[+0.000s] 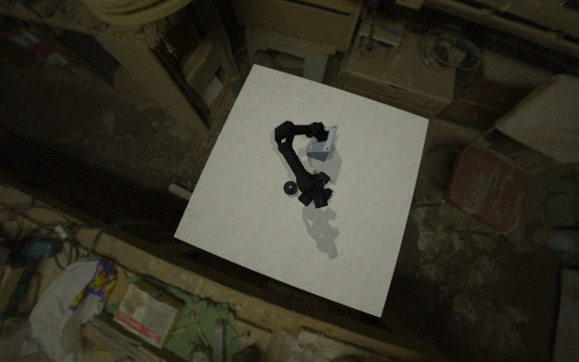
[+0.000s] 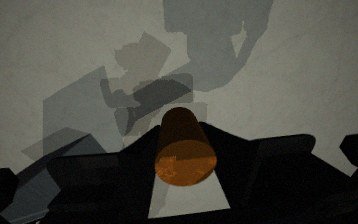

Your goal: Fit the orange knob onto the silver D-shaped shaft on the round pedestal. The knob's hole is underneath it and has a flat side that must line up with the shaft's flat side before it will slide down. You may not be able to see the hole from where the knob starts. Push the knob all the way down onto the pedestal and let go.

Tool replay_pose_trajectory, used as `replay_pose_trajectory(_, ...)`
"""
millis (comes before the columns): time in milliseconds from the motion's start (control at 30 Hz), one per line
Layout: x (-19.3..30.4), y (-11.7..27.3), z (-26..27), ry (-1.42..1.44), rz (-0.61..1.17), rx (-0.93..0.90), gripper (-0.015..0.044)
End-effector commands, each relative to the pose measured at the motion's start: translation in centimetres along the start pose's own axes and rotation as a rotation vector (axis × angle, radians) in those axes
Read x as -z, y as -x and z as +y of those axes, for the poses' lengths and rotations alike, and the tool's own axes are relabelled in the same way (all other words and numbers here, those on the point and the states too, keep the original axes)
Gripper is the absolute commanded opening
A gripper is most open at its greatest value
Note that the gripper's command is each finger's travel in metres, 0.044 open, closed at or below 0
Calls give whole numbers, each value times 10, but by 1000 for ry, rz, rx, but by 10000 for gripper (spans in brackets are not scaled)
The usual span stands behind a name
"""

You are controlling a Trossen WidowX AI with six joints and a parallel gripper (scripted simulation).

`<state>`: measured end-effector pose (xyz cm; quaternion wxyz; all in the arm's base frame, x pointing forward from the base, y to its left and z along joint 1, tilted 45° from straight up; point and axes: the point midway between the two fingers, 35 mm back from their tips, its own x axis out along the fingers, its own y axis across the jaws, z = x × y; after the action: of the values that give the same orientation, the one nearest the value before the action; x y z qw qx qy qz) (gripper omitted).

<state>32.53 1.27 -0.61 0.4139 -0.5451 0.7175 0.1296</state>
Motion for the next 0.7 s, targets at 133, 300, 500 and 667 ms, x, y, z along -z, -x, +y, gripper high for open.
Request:
replay_pose_trajectory(133, 22, -4, -15, 3, -4, 8, 0)
replay_pose_trajectory(300, 35, -8, -23, 4, -3, 10, 0)
replay_pose_trajectory(500, 51, -13, -31, 2, -1, 11, 0)
replay_pose_trajectory(667, 65, -17, -38, 3, 3, 13, 0)
